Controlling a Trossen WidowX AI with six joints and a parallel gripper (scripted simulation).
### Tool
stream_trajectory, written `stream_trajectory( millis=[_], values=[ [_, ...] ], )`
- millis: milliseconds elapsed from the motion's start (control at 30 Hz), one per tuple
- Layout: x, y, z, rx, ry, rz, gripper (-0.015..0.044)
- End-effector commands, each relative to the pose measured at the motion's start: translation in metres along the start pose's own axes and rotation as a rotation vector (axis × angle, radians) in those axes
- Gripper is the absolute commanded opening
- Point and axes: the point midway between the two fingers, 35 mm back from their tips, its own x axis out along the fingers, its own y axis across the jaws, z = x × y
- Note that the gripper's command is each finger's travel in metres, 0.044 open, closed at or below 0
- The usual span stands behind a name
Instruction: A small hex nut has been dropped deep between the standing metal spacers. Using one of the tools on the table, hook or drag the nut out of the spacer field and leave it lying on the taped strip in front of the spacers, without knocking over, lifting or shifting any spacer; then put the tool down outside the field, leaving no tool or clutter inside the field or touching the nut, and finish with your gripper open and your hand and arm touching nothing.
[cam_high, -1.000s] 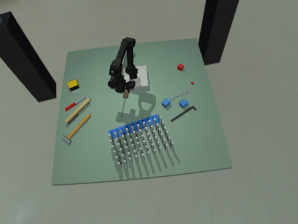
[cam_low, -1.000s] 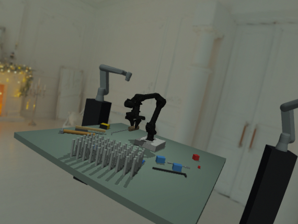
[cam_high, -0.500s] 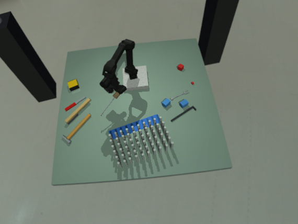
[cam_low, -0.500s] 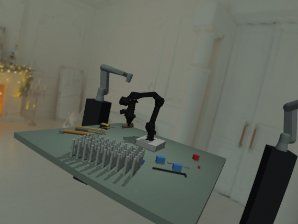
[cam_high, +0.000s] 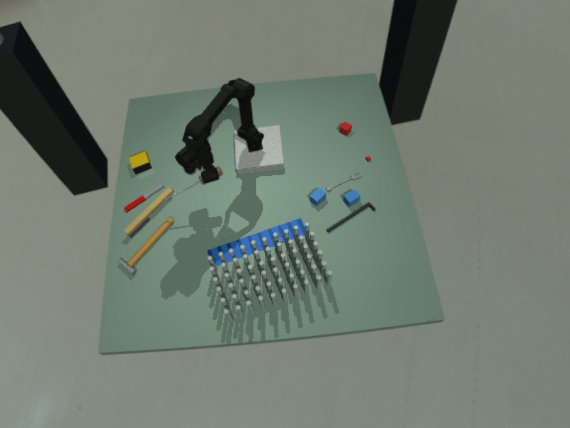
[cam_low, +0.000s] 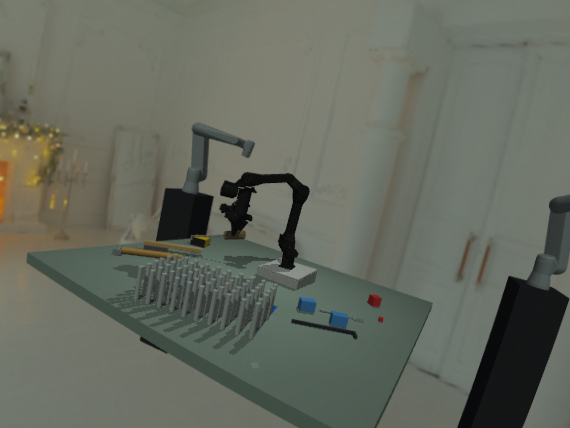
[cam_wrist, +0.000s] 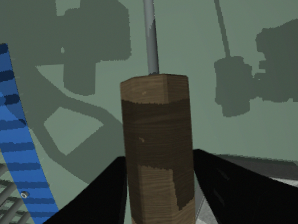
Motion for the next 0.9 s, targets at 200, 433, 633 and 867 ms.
stream_trajectory(
  millis=[200,433,633,867],
  values=[
    [-0.007,-0.021,0.034,0.329,-0.051,-0.051,0.0000],
    [-0.010,-0.040,0.056,0.564,-0.086,-0.085,0.0000],
    [-0.014,-0.057,0.074,0.766,-0.118,-0.113,0.0000],
    [-0.017,-0.081,0.093,1.004,-0.162,-0.143,0.0000]
  ],
)
